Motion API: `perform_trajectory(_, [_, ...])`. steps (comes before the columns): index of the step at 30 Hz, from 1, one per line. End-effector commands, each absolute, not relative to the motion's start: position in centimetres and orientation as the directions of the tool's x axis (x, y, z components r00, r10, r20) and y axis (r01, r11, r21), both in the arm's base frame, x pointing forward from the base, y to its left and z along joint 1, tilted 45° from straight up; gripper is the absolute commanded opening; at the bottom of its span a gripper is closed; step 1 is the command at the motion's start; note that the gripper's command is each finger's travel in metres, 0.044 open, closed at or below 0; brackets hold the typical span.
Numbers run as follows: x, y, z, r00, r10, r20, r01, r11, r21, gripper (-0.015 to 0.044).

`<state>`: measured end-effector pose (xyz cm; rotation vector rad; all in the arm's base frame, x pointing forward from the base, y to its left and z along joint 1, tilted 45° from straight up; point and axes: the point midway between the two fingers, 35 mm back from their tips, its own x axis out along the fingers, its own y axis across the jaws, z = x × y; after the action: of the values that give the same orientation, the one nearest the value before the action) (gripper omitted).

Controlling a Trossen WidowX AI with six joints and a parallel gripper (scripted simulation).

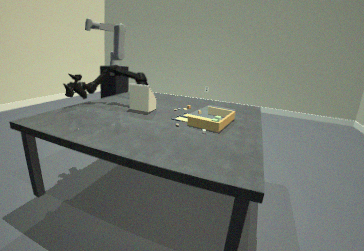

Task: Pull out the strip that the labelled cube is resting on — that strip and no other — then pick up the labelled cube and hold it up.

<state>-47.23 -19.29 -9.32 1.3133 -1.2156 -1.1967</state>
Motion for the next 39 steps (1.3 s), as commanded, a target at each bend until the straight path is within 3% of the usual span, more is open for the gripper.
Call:
perform_trajectory(1, [-47.1, -19.6, -9.3, 0.032, -0.998, -0.055, -0.068, -0.057, 0.996, 0.04])
perform_trajectory(10, [-39.9, -30.7, -7.0, 0.244, -0.965, -0.095, -0.015, -0.102, 0.995, 0.04])
perform_trajectory(22, [-24.5, -42.2, -3.3, 0.529, -0.834, -0.154, 0.125, -0.103, 0.987, 0.04])
perform_trajectory(31, [-10.8, -45.9, -0.6, 0.706, -0.68, -0.198, 0.245, -0.028, 0.969, 0.04])
perform_trajectory(39, [1.9, -45.2, 1.7, 0.829, -0.507, -0.237, 0.32, 0.081, 0.944, 0.04])
